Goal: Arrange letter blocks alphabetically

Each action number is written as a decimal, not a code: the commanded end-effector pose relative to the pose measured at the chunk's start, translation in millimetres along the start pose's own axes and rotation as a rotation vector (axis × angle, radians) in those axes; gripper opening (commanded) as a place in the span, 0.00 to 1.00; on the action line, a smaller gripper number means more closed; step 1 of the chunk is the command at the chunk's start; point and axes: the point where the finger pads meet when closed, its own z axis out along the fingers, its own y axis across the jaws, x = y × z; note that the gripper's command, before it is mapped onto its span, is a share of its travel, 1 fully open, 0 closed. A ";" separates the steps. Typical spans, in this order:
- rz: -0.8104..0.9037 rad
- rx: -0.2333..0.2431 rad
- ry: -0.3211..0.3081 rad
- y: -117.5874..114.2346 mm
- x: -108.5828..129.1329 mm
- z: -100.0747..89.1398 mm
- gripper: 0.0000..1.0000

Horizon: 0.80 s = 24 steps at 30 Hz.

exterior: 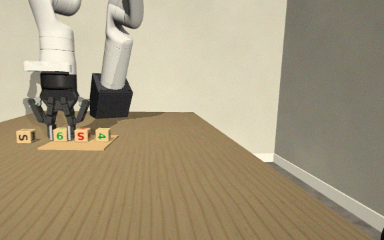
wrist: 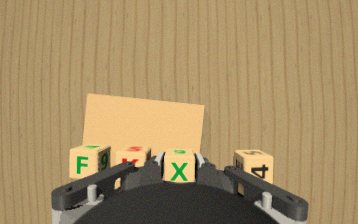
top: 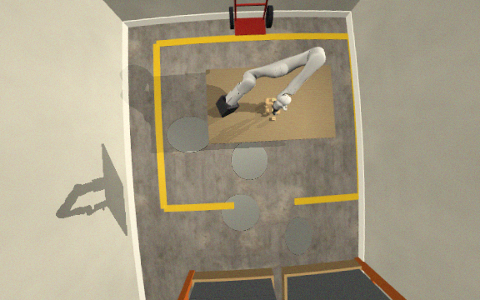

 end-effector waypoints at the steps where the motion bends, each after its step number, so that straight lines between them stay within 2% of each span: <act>1: 0.000 -0.001 0.001 0.2 0.3 -0.4 0.38; 3: 0.000 -0.001 0.001 0.2 0.3 -0.4 0.42; 7: 0.000 -0.001 0.001 0.2 0.3 -0.4 0.42; 8: 0.000 -0.001 0.001 0.2 0.3 -0.4 0.46; 24: 0.000 0.000 0.001 0.2 0.3 -1.0 0.46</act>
